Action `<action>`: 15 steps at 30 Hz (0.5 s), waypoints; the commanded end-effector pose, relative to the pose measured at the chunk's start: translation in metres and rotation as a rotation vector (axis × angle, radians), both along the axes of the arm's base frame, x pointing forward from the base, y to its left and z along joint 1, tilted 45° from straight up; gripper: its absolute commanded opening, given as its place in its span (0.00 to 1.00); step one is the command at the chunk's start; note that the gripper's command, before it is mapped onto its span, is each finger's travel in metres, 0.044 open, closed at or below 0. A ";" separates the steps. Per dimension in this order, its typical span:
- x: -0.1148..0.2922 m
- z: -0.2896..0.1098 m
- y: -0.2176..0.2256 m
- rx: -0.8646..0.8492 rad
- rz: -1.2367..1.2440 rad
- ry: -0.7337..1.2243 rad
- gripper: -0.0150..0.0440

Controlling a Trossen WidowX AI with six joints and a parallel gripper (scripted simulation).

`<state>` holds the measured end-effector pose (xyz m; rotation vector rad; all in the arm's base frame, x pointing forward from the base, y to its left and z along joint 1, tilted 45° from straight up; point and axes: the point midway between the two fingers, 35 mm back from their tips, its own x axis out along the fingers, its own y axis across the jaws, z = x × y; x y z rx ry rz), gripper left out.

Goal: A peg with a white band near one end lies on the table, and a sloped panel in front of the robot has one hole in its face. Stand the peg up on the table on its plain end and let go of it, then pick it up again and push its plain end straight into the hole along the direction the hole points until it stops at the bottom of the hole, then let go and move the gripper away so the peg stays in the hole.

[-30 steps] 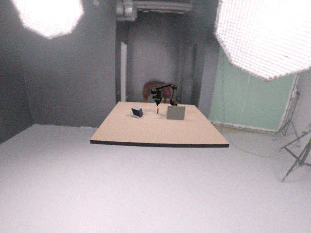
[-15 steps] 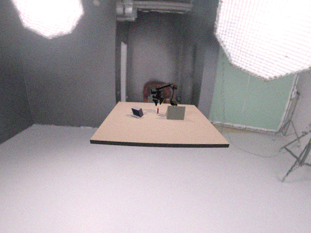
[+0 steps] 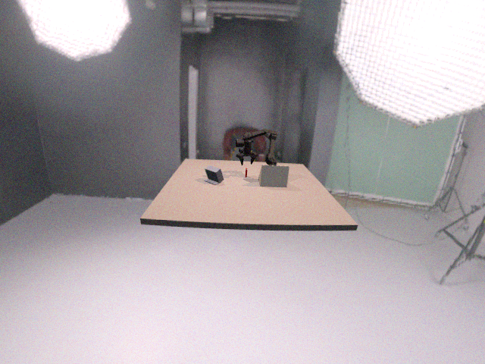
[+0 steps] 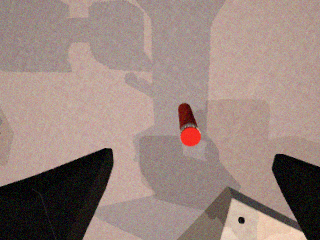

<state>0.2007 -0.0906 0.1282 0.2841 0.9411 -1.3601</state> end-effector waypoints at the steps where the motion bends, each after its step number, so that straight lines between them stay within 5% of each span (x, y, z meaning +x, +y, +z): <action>1: -0.001 -0.001 -0.001 -0.010 -0.061 -0.059 1.00; 15: -0.001 -0.002 -0.003 -0.038 -0.314 -0.310 1.00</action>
